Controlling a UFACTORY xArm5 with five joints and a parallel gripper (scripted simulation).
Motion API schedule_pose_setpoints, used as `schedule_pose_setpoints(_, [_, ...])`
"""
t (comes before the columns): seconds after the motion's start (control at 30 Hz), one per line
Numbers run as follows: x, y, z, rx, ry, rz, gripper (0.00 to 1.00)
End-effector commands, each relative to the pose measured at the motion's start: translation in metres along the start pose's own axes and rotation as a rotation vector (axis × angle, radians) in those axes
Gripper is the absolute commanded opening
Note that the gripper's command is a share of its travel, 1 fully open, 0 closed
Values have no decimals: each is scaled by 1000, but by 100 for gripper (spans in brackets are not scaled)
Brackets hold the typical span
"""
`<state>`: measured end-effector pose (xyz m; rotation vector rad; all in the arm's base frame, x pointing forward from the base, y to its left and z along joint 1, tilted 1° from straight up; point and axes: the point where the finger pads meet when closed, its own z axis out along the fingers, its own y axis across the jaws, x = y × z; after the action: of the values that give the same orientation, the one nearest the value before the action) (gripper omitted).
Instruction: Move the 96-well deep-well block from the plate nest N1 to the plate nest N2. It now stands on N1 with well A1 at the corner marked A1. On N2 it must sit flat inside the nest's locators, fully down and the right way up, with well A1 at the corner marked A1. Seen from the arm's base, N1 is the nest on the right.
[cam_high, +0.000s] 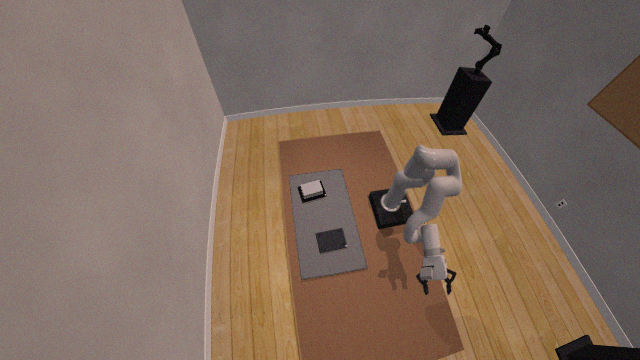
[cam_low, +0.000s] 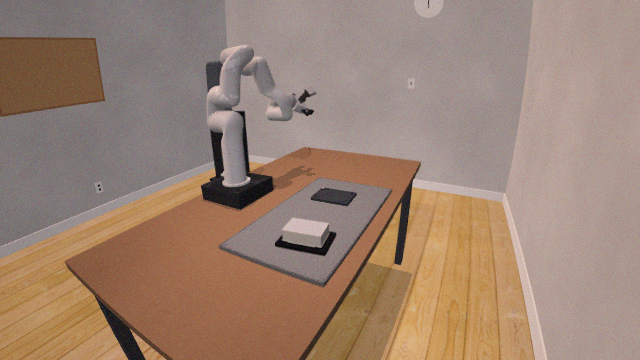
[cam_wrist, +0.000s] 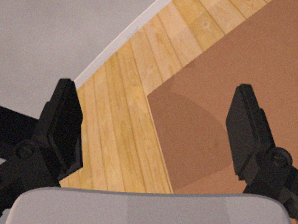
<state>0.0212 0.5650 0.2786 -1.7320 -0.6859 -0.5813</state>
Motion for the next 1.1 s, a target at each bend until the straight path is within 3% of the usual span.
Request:
schedule_pose_setpoints(0.0, [1, -1, 0, 2, 3, 0, 100])
schedule_pose_setpoints(0.53, [1, -1, 0, 2, 3, 0, 100])
schedule_pose_setpoints(0.63, [22, 22, 1, -71, 1, -15, 100])
schedule_pose_setpoints(0.73, [23, 25, 3, -75, 6, -15, 100])
schedule_pose_setpoints(0.77, [31, 35, 3, -105, 3, -19, 100])
schedule_pose_setpoints(0.8, [25, 31, 4, -146, 5, -24, 100])
schedule_pose_setpoints(0.83, [28, 35, 4, -162, 5, -26, 100])
schedule_pose_setpoints(0.87, [43, 50, 3, -152, 0, -26, 100])
schedule_pose_setpoints(1.0, [46, 56, 5, -158, 6, -26, 100])
schedule_pose_setpoints(1.03, [53, 66, 4, -188, 2, -29, 100])
schedule_pose_setpoints(1.07, [53, 66, 4, -188, 2, -29, 100])
